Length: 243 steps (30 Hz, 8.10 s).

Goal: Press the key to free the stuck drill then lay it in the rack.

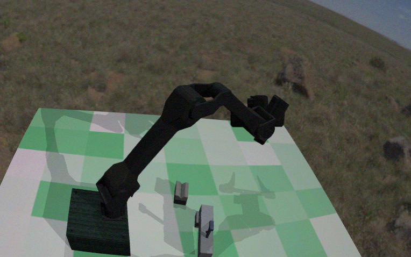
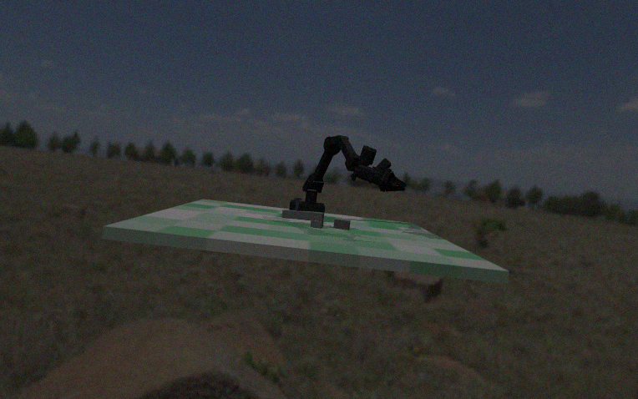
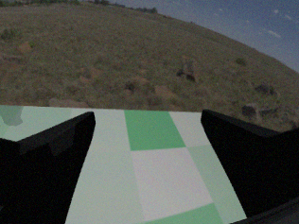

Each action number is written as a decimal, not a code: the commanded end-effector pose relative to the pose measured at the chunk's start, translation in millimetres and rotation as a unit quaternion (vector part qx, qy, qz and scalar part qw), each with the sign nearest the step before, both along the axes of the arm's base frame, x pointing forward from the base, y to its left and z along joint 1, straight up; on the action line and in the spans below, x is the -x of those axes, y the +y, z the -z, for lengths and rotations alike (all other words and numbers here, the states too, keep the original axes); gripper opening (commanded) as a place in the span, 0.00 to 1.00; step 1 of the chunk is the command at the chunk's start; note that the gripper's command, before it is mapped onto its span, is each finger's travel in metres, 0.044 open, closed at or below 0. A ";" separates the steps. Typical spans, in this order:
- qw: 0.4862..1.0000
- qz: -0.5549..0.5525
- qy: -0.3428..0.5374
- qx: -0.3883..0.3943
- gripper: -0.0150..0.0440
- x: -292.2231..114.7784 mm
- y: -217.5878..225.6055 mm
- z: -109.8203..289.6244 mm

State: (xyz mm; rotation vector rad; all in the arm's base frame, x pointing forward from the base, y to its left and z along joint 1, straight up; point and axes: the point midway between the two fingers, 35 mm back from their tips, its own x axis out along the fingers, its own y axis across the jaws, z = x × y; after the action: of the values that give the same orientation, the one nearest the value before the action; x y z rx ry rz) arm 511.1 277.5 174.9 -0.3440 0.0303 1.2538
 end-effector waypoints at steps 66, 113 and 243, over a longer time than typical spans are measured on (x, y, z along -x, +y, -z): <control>0.491 0.613 0.583 0.206 0.25 255.7 -368.1 98.8; 0.491 0.613 0.584 0.206 0.25 259.4 -364.9 115.8; 0.778 0.096 0.259 0.564 0.31 206.6 -222.8 194.1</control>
State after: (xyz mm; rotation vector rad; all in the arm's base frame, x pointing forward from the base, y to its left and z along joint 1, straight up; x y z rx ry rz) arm 304.1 54.6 -19.7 -0.9832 1.3135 0.9604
